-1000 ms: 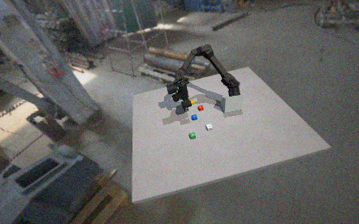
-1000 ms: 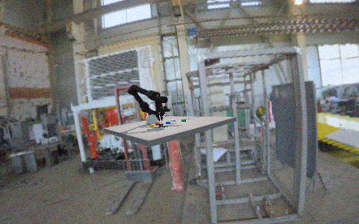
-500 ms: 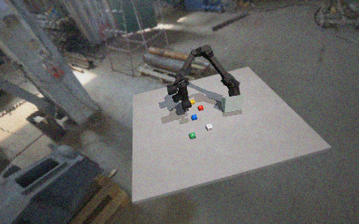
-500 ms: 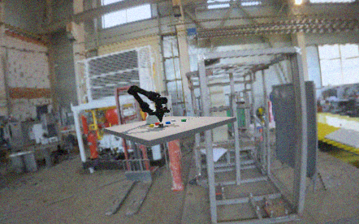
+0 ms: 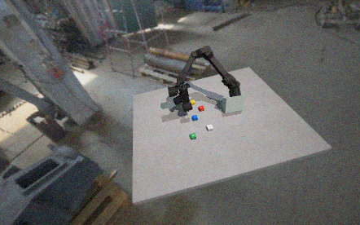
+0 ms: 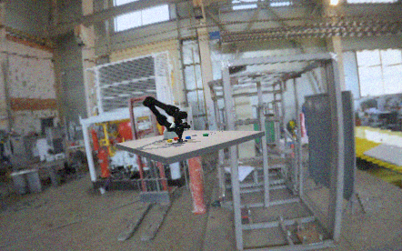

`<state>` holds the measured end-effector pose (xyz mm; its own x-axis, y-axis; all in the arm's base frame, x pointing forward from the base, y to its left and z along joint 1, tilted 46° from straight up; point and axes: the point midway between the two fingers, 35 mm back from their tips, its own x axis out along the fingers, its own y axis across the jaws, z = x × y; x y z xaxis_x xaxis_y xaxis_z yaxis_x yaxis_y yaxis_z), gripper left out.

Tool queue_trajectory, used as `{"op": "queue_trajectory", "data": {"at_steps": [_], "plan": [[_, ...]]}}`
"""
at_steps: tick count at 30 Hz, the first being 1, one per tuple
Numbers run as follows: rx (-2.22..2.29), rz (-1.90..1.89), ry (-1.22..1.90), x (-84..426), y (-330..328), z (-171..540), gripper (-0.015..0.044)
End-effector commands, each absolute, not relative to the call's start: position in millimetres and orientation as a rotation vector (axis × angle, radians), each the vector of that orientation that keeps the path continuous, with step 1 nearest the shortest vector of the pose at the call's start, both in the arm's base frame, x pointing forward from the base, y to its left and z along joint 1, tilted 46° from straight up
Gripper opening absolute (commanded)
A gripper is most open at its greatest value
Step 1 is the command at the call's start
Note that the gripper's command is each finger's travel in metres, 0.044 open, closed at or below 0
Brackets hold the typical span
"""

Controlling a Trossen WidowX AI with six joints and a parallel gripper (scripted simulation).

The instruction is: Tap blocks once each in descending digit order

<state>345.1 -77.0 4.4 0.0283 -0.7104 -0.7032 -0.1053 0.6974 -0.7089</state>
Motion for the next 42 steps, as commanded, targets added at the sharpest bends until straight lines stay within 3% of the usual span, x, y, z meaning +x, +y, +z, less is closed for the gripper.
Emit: {"op": "queue_trajectory", "data": {"at_steps": [1, 8, 14, 20, 28, 35, 42], "plan": [[-0.707, -0.533, 1.494, 345, -75, 6, 0.0020], [-0.712, -0.535, 1.496, 344, -56, 26, 0.0020], [-0.710, -0.532, 1.497, 342, -2, 79, 0.0020], [-0.710, -0.532, 1.497, 342, 1, 80, 0.0020], [-0.701, -0.489, 1.514, 360, 80, 12, 0.0020], [-0.700, -0.504, 1.509, 345, 159, -70, 0.0020], [-0.699, -0.523, 1.496, 335, 179, -96, 0.0020]]}}
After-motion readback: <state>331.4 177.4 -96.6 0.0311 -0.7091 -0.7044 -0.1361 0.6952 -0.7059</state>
